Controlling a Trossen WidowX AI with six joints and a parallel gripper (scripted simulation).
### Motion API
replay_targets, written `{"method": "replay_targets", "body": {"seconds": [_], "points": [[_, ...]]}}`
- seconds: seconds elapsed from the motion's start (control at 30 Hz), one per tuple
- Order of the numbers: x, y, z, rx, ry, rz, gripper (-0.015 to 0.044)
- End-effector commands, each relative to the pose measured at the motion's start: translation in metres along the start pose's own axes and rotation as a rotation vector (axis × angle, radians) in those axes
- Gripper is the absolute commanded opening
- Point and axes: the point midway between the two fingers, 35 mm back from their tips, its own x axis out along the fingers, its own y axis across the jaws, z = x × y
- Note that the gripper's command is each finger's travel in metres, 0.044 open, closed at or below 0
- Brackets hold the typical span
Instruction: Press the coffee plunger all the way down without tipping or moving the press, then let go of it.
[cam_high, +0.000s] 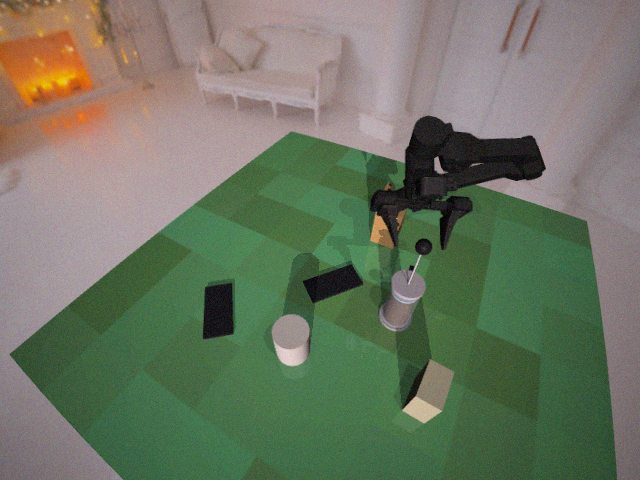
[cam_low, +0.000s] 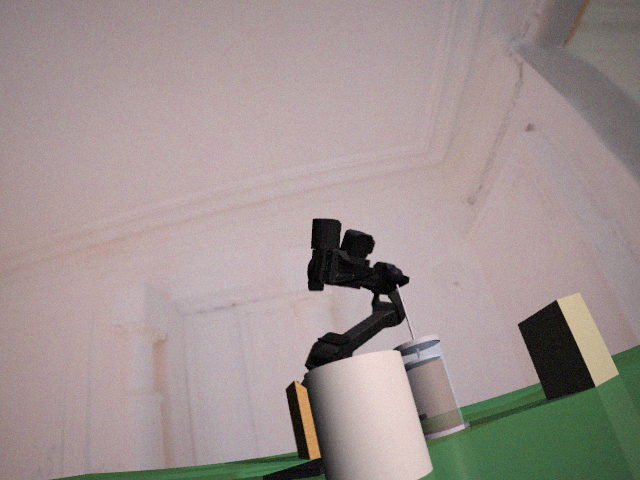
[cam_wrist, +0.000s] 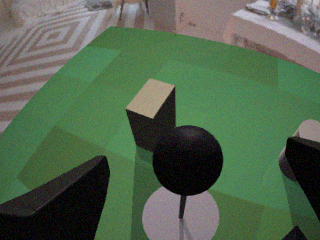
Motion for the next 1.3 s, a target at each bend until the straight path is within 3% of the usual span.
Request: {"method": "replay_targets", "body": {"seconds": [0.0,0.17,0.57,1.27], "points": [[0.002,0.003,0.001,0.021,-0.021,0.004,0.0440],[0.003,0.007,0.004,0.035,-0.041,0.012,0.0440],[0.003,0.007,0.004,0.035,-0.041,0.012,0.0129],[0.012,0.002,-0.007,0.033,-0.029,0.006,0.0129]]}}
